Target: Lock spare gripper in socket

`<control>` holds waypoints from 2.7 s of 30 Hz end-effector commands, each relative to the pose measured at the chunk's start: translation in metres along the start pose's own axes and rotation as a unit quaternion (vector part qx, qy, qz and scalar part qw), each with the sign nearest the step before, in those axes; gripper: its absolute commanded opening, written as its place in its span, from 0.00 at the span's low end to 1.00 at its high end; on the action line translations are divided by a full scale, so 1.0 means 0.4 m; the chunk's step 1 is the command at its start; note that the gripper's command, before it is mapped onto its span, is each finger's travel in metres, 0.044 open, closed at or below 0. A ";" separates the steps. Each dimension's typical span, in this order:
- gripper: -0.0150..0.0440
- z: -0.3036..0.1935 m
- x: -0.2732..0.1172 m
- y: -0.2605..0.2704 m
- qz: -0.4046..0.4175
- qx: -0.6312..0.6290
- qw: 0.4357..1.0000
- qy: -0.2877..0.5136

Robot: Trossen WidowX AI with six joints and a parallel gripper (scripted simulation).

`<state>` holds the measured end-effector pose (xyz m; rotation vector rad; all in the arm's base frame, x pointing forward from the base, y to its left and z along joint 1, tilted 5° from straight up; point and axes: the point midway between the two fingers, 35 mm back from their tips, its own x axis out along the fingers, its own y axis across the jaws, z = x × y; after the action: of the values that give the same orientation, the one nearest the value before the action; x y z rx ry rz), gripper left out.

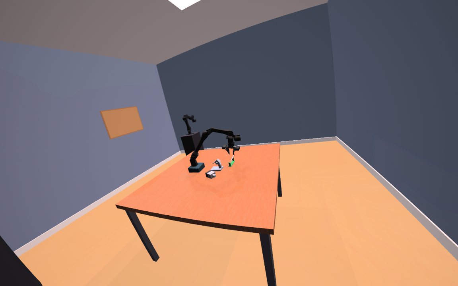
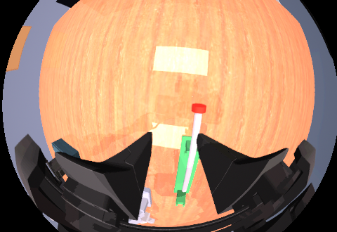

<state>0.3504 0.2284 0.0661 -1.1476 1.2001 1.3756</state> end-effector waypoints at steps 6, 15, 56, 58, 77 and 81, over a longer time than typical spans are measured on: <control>0.59 0.004 -0.046 0.014 0.005 0.000 1.000 0.002; 0.77 0.001 -0.047 0.021 0.012 -0.001 1.000 0.006; 0.56 -0.145 0.007 -0.041 -0.096 -0.019 0.995 0.012; 0.56 -0.147 0.015 -0.043 -0.096 -0.019 0.995 0.012; 0.56 -0.158 0.089 -0.058 -0.096 -0.019 0.995 0.012; 0.56 -0.159 0.091 -0.059 -0.096 -0.019 0.995 0.012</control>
<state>0.3745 0.1710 0.0258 -1.2700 1.0488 1.2443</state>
